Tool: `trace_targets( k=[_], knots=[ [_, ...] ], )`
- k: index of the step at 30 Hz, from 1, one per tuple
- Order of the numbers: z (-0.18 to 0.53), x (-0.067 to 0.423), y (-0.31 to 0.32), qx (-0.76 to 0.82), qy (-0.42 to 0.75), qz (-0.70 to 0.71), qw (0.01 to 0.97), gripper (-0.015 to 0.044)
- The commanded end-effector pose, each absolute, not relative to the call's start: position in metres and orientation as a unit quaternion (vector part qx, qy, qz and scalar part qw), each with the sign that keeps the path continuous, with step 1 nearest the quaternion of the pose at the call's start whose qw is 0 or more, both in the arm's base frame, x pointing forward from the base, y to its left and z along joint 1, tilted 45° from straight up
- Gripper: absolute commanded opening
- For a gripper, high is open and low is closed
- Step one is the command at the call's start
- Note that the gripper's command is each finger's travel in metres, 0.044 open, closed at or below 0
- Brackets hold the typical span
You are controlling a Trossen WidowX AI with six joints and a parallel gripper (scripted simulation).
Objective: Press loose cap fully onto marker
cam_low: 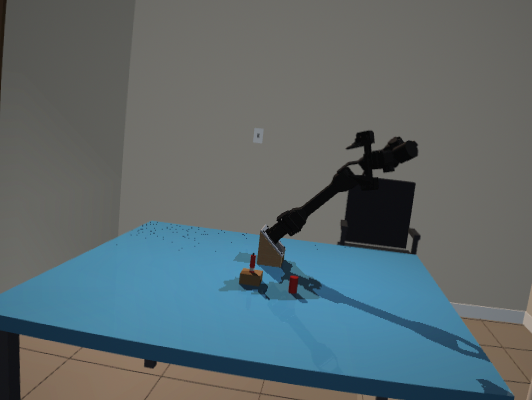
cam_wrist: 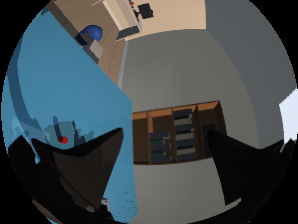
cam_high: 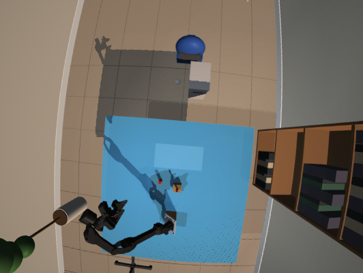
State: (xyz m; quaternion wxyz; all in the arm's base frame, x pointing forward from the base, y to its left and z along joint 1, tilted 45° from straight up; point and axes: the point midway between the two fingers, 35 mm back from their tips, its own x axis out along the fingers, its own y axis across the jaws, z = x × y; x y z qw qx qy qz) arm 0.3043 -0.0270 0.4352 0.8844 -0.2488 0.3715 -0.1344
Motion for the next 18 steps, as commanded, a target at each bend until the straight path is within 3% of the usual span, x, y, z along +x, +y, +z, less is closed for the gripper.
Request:
trace_targets(
  k=[1,6,13,18],
  knots=[
    [0.434,0.305,-0.027,-0.247,0.373,-0.133,0.884,0.0374],
    [0.389,0.329,-0.017,-0.182,0.422,-0.095,0.883,0.0243],
    [0.288,0.359,0.006,0.012,0.538,-0.033,0.842,0.0239],
    [0.213,0.362,0.030,0.207,0.626,-0.018,0.752,0.0239]
  ],
)
